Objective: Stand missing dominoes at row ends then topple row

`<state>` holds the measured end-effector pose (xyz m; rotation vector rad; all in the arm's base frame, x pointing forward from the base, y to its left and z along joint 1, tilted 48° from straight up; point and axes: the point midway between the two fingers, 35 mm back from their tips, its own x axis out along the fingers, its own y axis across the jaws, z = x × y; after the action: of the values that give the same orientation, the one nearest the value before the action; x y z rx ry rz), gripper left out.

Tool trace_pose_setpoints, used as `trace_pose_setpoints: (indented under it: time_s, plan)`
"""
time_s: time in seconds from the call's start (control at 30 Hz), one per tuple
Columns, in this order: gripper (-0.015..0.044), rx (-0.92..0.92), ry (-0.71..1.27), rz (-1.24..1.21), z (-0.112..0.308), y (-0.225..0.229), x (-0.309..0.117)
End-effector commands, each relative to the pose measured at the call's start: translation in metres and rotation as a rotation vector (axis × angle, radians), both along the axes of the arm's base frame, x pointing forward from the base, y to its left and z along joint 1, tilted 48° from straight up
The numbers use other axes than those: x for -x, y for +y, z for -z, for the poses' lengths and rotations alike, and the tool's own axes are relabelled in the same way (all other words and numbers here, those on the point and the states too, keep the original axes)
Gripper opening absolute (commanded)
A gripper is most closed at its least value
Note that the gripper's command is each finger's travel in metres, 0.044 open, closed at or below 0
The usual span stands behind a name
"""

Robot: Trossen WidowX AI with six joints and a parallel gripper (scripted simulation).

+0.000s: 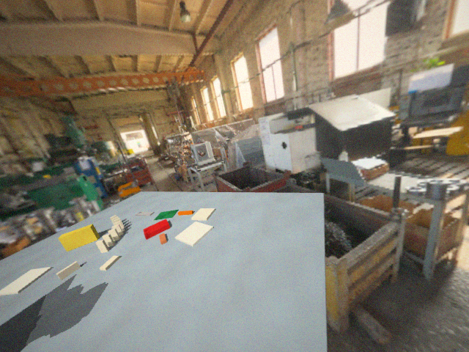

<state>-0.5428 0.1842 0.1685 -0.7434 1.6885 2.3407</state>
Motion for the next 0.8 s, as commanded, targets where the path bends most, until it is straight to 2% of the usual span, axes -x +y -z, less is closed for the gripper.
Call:
trace_pose_setpoints:
  time_s: [0.0,0.03,0.3,0.43,0.63,0.77]
  plan:
    - [0.0426,-0.007,-0.002,0.003,0.001,0.003,-0.001]
    - [0.044,-0.027,-0.007,0.012,0.003,0.011,-0.005]
    - [0.044,-0.309,-0.136,0.121,0.039,0.122,-0.074]
    - [0.044,-0.346,-0.238,0.225,0.05,0.164,-0.128]
    - [0.044,-0.486,-0.372,0.242,0.071,0.211,-0.19]
    - [0.044,-0.582,-0.507,0.24,0.087,0.245,-0.252]
